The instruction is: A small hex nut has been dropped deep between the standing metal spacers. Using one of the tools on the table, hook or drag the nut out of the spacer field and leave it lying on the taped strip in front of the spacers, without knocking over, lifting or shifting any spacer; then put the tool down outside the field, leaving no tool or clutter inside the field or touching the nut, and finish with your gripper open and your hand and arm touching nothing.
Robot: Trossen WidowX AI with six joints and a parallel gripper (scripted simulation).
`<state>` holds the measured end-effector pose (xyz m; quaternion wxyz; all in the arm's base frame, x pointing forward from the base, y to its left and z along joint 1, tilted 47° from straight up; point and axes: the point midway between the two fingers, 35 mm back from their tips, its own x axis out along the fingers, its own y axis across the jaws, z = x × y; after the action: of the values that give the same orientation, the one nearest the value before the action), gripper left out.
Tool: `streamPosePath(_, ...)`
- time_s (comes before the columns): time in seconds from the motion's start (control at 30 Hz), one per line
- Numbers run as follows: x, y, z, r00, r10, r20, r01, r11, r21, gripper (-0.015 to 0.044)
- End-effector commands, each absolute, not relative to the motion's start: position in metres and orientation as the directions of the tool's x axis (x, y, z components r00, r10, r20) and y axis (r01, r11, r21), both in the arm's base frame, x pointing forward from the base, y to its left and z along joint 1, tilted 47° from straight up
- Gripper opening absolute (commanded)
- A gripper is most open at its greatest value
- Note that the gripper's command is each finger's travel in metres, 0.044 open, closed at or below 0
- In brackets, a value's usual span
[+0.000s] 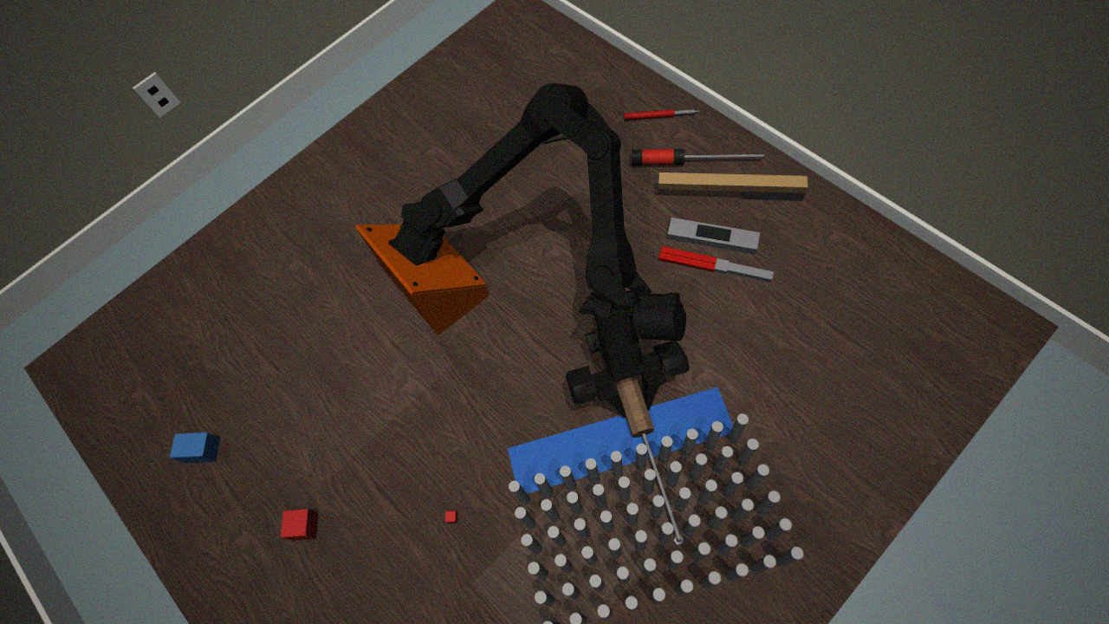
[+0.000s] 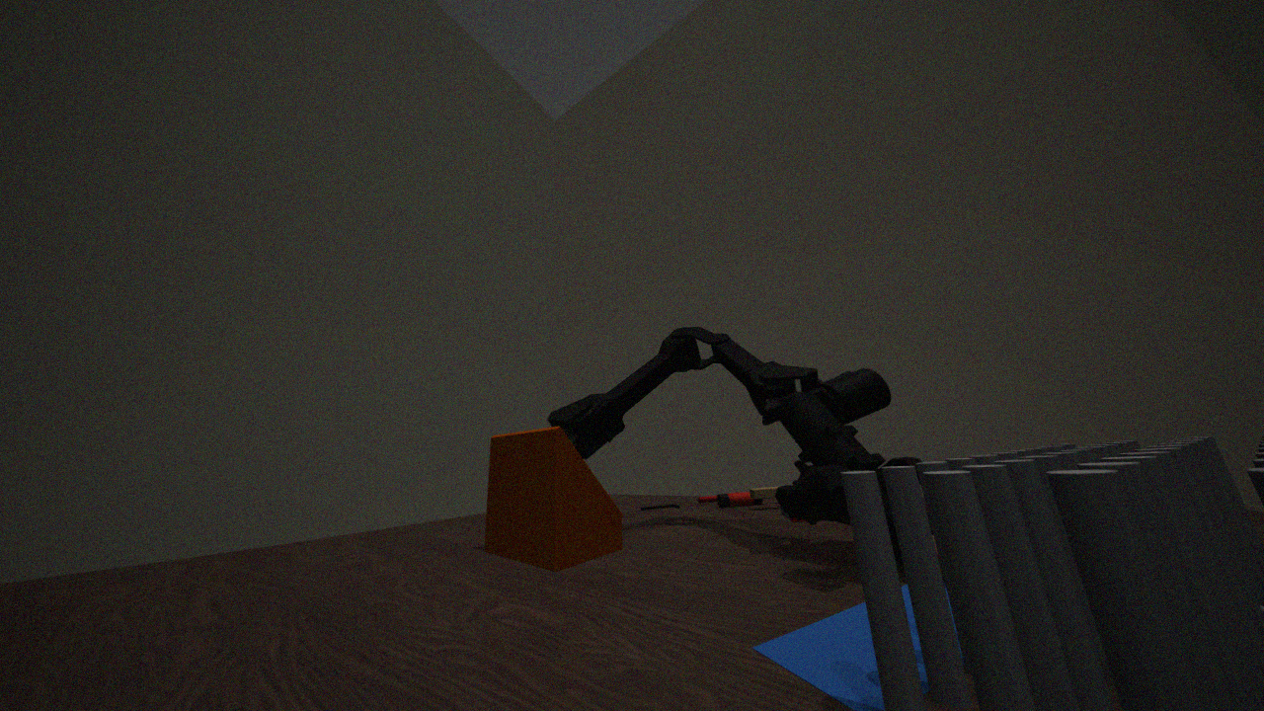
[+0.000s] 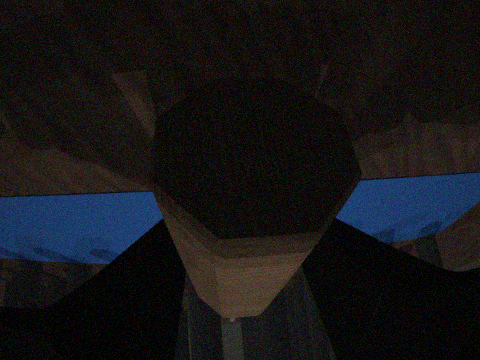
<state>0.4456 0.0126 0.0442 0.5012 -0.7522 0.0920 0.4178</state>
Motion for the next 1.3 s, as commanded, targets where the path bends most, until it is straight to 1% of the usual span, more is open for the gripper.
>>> streamPosePath(0.0, 0.442, 0.014, 0.045, 0.632, 0.279, -0.723, -0.562, -0.477, -0.676, 0.0)
streamPosePath(1.27, 0.422, 0.028, 0.053, 0.631, 0.28, -0.724, -0.563, -0.476, -0.675, 0.0)
